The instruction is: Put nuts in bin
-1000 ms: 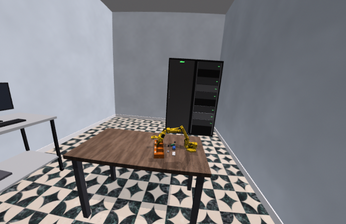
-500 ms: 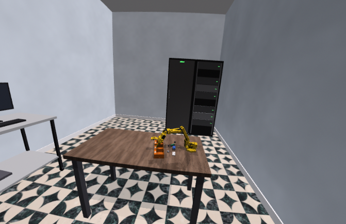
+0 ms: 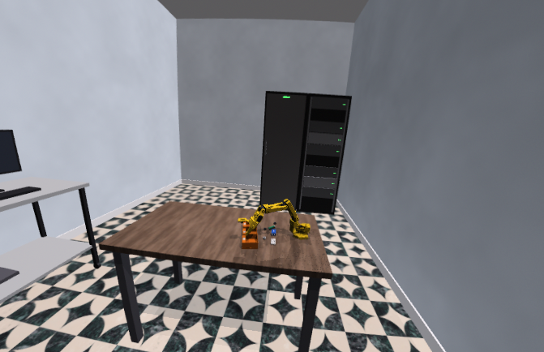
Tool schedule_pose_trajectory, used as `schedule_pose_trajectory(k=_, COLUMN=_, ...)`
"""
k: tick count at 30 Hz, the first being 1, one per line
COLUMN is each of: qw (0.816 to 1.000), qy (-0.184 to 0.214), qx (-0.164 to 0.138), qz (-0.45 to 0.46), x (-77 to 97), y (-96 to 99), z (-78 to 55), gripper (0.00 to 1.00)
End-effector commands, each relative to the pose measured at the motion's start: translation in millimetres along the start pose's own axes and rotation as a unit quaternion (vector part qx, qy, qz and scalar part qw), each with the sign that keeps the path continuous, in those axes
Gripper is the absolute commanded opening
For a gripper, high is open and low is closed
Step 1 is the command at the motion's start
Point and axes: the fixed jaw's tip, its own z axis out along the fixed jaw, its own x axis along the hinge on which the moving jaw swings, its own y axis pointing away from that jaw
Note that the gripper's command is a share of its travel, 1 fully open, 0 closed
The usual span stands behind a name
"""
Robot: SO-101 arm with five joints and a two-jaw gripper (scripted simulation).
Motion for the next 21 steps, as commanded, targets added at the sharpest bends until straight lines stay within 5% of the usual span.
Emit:
schedule_pose_trajectory(k=1, qw=0.999, qy=-0.03, qx=-0.015, qz=0.004, x=-10.3, y=8.1, z=-11.0, gripper=1.0)
schedule_pose_trajectory(k=21, qw=0.999, qy=-0.034, qx=-0.016, qz=0.004, x=-10.0, y=8.1, z=-12.2, gripper=1.0)
